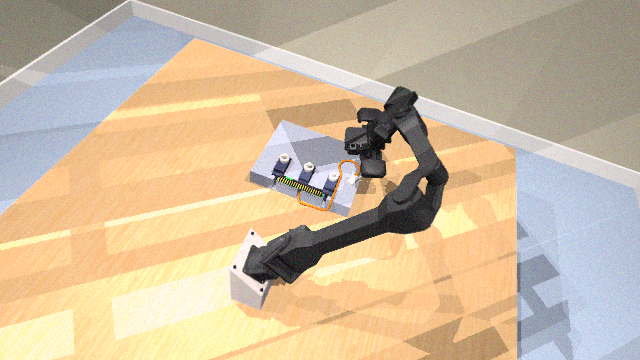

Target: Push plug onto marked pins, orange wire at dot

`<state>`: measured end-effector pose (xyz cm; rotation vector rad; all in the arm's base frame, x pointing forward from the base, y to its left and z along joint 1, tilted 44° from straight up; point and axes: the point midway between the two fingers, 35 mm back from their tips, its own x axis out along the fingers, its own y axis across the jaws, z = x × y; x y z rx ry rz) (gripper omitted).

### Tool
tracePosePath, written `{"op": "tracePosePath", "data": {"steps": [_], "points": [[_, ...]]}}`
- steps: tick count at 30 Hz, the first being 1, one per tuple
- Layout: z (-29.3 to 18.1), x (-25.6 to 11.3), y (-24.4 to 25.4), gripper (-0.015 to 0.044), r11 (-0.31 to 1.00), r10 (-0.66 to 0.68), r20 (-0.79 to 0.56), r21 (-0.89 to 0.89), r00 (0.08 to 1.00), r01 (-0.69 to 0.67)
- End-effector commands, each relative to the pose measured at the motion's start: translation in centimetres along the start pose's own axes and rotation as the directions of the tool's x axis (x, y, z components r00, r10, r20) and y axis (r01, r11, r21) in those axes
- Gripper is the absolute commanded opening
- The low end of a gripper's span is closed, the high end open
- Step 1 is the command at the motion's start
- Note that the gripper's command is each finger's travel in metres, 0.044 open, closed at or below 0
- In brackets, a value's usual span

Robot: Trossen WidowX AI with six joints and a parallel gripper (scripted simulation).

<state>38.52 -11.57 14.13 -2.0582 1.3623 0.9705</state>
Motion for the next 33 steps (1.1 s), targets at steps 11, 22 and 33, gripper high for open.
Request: {"op": "tracePosePath", "data": {"steps": [11,22,33], "points": [[0.2,2.5,0.9,0.0115,0.880,0.194,-0.004,-0.441,0.981,-0.176],[0.3,4.2,1.8,0.0115,0.647,0.329,-0.020,-0.723,0.944,-0.240],[0.3,5.2,2.1,0.0115,0.608,0.346,-0.023,-0.756,0.938,-0.243]]}}
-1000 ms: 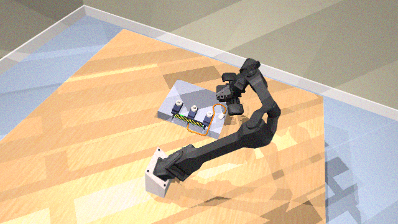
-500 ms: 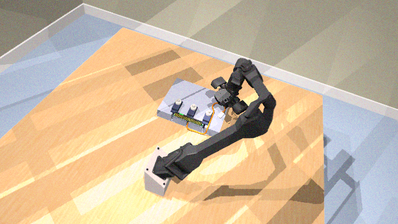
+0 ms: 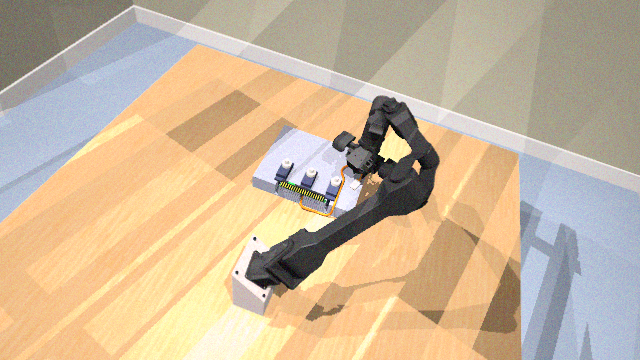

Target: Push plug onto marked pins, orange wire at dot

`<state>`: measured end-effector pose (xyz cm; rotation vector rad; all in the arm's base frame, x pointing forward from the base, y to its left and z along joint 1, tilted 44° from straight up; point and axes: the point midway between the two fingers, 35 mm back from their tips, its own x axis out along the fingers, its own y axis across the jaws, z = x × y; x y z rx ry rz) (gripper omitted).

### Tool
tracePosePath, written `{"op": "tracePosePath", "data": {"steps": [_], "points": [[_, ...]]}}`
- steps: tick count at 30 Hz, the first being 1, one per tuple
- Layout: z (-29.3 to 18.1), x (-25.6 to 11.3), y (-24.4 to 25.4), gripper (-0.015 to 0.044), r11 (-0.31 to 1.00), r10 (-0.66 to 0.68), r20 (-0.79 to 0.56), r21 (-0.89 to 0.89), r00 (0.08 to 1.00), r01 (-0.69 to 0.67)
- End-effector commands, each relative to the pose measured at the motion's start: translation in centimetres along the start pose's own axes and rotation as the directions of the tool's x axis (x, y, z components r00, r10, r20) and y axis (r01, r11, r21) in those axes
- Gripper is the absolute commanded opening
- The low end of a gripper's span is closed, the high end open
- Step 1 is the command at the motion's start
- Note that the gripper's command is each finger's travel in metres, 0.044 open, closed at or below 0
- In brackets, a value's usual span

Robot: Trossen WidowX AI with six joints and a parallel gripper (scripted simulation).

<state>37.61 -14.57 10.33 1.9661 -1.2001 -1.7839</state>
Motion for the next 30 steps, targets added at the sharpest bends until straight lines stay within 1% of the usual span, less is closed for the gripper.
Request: {"op": "tracePosePath", "data": {"steps": [1,4,10,21,24,30], "points": [[-0.2,1.2,0.0,0.0115,1.000,0.008,-0.002,-0.010,1.000,-0.008],[-0.2,2.4,0.1,0.0115,1.000,0.008,-0.002,-0.010,1.000,-0.008],[-0.2,2.5,0.1,0.0115,1.000,0.008,-0.002,-0.010,1.000,-0.008],[-0.2,3.9,0.1,0.0115,1.000,0.009,-0.002,-0.010,1.000,-0.009],[-0.2,3.9,0.1,0.0036,1.000,0.009,-0.002,-0.010,1.000,-0.009],[-0.2,3.8,0.1,0.0000,1.000,0.009,-0.002,-0.010,1.000,-0.009]]}}
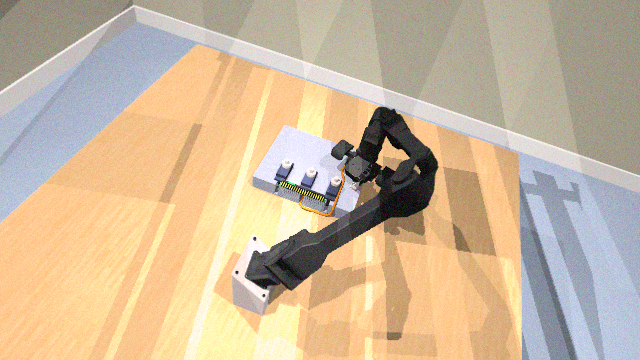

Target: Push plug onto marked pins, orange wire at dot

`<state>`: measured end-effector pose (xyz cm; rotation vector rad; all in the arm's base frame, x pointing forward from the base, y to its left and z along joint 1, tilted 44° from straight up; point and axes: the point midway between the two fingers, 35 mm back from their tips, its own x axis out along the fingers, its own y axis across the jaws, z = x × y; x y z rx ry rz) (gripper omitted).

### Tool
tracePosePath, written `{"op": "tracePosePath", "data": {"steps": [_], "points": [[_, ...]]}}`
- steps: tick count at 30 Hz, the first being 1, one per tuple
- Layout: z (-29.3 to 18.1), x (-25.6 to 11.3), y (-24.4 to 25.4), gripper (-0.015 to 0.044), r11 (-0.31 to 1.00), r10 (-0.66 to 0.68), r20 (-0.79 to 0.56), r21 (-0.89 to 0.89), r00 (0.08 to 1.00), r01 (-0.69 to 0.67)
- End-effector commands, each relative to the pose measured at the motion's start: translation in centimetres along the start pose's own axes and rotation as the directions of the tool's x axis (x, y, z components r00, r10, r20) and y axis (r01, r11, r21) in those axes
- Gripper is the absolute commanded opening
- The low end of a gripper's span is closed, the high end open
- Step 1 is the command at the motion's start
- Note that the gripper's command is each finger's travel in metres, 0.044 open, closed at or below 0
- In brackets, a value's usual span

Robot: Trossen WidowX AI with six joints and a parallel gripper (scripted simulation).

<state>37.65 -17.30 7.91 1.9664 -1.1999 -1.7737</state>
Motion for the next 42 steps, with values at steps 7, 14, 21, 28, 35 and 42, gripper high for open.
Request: {"op": "tracePosePath", "data": {"steps": [7,14,21,28,35,42], "points": [[0.1,-3.2,-0.2,0.0000,1.000,0.002,0.006,-0.009,1.000,-0.002],[0.2,-5.6,-0.1,0.0000,1.000,0.003,0.006,-0.009,1.000,-0.002],[0.8,-5.7,-0.9,0.0000,0.996,-0.002,0.006,0.087,1.000,0.002],[2.1,-6.0,-2.4,0.0000,0.960,-0.011,0.007,0.279,1.000,0.009],[3.4,-6.2,-3.7,0.0000,0.887,-0.019,0.008,0.461,1.000,0.013],[4.9,-6.4,-5.0,0.0000,0.780,-0.025,0.010,0.625,1.000,0.013]]}}
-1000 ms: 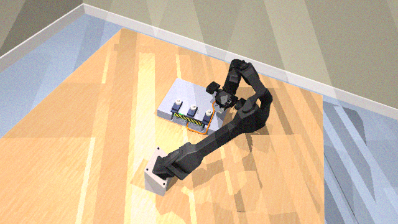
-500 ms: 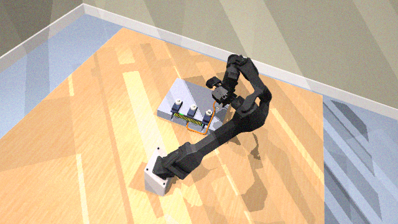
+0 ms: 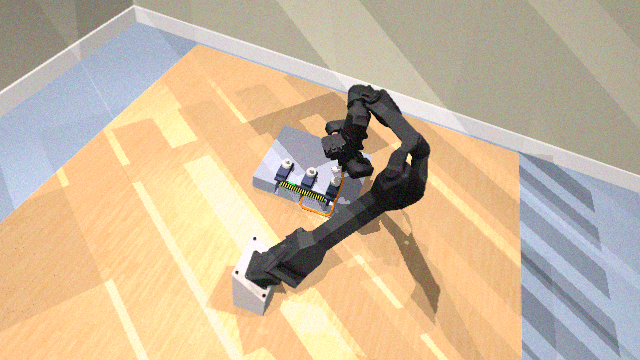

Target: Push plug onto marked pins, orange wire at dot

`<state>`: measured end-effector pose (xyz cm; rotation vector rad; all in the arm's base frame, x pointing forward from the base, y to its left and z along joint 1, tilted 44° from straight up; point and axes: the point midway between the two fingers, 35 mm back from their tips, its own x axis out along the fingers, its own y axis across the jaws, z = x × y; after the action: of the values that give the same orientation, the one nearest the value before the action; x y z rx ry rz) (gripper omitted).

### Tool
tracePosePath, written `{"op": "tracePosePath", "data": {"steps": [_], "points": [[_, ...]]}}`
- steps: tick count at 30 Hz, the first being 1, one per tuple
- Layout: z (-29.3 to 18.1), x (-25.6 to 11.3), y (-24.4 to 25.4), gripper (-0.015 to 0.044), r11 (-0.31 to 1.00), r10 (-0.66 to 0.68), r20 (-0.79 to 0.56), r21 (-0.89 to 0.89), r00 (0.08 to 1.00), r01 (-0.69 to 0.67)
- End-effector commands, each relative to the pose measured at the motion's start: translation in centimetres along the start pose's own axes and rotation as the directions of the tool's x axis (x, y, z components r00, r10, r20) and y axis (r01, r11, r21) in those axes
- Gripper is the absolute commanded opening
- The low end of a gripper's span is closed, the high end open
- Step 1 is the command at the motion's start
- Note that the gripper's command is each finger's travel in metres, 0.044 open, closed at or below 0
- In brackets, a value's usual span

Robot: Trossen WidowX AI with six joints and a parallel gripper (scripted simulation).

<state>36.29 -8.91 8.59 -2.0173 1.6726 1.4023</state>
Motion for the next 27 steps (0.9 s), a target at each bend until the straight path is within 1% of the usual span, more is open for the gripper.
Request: {"op": "tracePosePath", "data": {"steps": [1,7,14,27], "points": [[1.4,-0.2,-0.1,0.0000,0.992,-0.007,0.007,0.130,1.000,0.006],[3.1,-0.3,-0.2,0.0000,0.956,-0.009,0.010,0.294,1.000,0.006],[4.9,-0.4,-0.2,0.0000,0.880,-0.011,0.014,0.475,1.000,0.003],[8.3,-0.5,0.1,0.0000,0.652,-0.012,0.018,0.758,1.000,-0.006]]}}
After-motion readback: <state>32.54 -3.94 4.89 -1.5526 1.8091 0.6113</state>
